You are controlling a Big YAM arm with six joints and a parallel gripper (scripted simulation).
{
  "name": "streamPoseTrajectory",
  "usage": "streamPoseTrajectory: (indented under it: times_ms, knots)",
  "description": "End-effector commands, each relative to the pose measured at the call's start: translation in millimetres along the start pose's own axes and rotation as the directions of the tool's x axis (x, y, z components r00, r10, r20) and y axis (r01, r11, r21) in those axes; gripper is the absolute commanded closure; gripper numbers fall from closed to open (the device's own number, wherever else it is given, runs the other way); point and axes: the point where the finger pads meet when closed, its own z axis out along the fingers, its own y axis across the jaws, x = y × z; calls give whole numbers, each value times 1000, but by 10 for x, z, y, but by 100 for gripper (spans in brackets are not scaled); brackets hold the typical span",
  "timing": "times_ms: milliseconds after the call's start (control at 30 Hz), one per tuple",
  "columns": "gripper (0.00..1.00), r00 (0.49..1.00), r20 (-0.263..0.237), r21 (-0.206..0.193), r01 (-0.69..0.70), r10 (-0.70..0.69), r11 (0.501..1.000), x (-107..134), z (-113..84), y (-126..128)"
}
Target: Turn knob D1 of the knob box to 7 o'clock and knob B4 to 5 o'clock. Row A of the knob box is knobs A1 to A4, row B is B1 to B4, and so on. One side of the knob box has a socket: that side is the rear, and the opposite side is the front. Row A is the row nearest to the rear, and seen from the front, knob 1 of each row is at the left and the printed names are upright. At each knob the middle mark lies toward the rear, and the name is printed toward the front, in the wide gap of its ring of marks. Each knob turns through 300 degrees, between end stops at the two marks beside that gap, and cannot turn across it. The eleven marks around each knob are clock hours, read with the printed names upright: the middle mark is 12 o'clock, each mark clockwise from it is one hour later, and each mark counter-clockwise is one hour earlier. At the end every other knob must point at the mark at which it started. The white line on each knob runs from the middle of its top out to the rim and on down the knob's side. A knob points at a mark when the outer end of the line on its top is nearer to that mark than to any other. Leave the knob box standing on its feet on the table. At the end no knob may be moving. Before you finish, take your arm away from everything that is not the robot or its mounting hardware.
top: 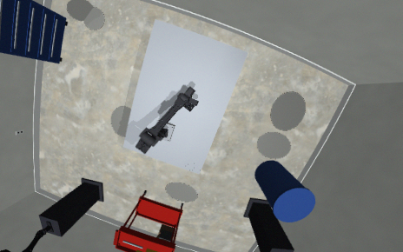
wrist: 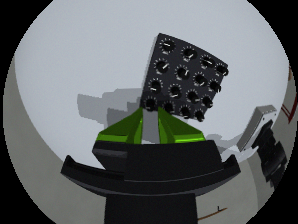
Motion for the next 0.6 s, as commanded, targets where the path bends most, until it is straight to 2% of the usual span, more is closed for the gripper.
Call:
streamPoseTrajectory:
  times_ms: [0, 233, 567]
  knots:
    - [80, 1000, 12, -28, -2, 2, 1000, 34, -72, 102]
    - [80, 1000, 16, -47, -9, 10, 999, 31, -149, 123]
    - [80, 1000, 16, -46, -10, 11, 999, 29, -149, 118]
